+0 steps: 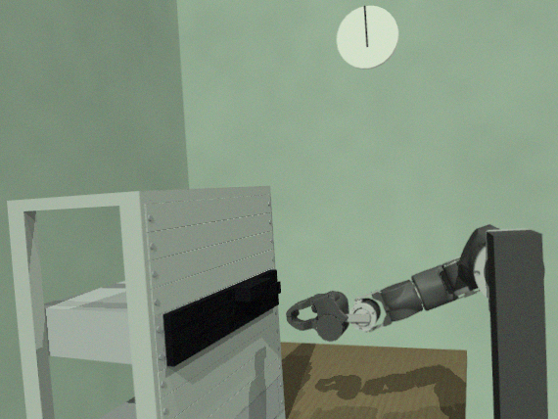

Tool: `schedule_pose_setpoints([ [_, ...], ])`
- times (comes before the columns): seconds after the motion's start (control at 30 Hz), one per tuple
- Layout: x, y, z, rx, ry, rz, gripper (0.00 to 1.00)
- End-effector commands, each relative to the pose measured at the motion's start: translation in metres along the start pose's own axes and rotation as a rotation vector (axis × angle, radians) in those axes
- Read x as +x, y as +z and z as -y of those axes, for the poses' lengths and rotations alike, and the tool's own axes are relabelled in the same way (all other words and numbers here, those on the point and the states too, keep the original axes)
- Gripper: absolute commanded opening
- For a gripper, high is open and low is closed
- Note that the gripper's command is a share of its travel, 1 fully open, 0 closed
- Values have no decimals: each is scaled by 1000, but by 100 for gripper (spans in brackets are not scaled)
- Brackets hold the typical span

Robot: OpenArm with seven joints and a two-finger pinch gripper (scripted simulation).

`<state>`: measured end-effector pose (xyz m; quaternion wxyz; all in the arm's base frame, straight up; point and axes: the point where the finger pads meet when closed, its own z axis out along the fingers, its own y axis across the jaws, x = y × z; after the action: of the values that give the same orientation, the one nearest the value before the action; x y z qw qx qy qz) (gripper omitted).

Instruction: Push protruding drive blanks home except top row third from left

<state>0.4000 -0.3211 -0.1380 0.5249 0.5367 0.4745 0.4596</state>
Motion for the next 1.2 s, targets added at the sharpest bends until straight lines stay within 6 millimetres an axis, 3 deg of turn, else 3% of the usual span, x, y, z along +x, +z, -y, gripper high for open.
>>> schedule_pose_setpoints([
  [0.0,-3,0,-7,-27,9,18,0],
  [0.53,-3,-42,-7,-27,9,18,0],
  [1.17,-3,-52,-6,-27,9,20,0],
])
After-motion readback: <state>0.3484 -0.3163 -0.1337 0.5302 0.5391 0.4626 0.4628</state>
